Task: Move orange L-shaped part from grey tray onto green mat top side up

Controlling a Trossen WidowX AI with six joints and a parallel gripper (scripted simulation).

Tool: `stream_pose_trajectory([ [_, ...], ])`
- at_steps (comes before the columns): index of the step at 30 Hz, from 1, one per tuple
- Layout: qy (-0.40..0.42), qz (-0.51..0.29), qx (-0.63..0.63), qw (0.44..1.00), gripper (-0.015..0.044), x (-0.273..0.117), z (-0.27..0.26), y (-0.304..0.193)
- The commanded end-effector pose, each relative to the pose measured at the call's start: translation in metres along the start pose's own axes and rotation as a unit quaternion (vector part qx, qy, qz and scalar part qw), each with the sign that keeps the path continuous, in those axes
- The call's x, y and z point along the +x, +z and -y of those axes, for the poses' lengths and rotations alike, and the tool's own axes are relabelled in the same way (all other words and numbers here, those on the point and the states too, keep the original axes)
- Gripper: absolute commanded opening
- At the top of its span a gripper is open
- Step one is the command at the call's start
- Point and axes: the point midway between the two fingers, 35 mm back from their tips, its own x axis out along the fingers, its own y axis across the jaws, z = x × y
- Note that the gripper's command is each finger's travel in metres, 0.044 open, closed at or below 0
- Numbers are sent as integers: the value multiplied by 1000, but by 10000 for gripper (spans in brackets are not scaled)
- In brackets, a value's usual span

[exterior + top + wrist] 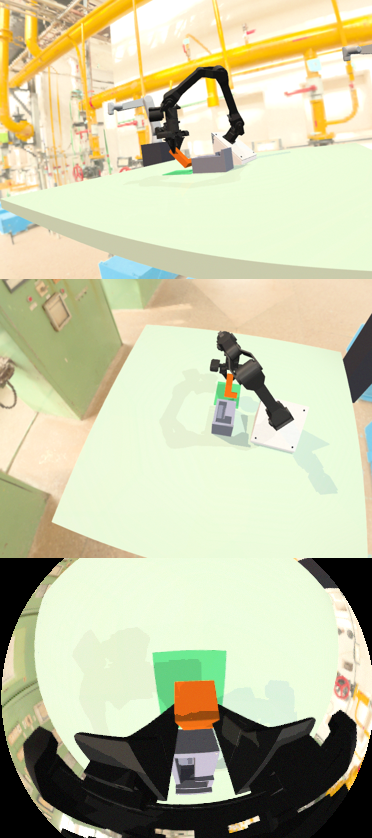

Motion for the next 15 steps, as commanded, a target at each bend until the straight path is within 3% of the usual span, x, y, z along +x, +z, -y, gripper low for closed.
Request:
stream_pose_trajectory([
  [1,0,-5,4,1000,0,8,1,0],
  [15,1,-5,4,1000,0,18,1,-1],
])
